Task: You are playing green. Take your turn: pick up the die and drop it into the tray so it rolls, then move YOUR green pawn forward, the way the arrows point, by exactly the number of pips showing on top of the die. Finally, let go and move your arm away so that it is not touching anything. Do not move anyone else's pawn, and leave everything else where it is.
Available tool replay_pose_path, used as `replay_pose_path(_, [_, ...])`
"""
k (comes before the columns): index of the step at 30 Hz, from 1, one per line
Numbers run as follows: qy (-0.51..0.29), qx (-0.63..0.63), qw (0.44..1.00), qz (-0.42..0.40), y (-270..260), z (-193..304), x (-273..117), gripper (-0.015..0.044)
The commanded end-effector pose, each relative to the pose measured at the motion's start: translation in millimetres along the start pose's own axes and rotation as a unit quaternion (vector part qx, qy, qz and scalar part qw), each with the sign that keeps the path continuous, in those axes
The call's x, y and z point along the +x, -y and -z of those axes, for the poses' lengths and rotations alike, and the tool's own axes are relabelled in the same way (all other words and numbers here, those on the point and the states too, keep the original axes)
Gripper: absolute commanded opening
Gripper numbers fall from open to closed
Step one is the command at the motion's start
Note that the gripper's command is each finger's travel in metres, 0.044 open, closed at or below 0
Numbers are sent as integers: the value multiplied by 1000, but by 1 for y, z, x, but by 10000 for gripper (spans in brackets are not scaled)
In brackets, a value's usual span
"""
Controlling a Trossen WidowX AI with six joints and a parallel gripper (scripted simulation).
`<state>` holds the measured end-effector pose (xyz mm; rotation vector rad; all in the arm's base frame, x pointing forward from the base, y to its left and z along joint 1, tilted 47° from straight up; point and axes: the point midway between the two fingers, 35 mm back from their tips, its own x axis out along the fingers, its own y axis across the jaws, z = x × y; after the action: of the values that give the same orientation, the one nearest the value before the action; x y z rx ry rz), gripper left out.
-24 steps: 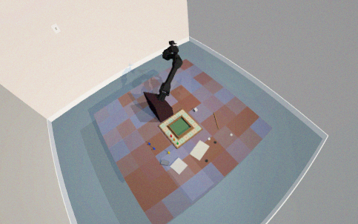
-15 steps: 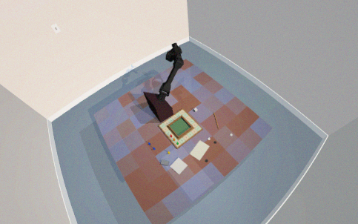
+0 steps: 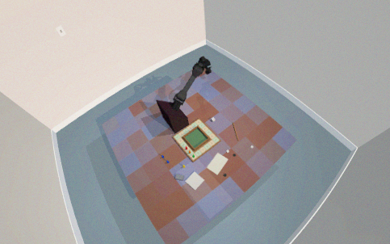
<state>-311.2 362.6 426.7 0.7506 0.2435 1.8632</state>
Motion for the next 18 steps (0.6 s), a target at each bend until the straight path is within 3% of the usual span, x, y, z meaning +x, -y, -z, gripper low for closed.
replay_pose_path(1, [-12,-33,999,32,50,-12,15,275])
replay_pose_path(11, [-41,-96,984,143,201,-66,31,275])
replay_pose_path(18, [-63,-104,969,214,287,-114,5,275])
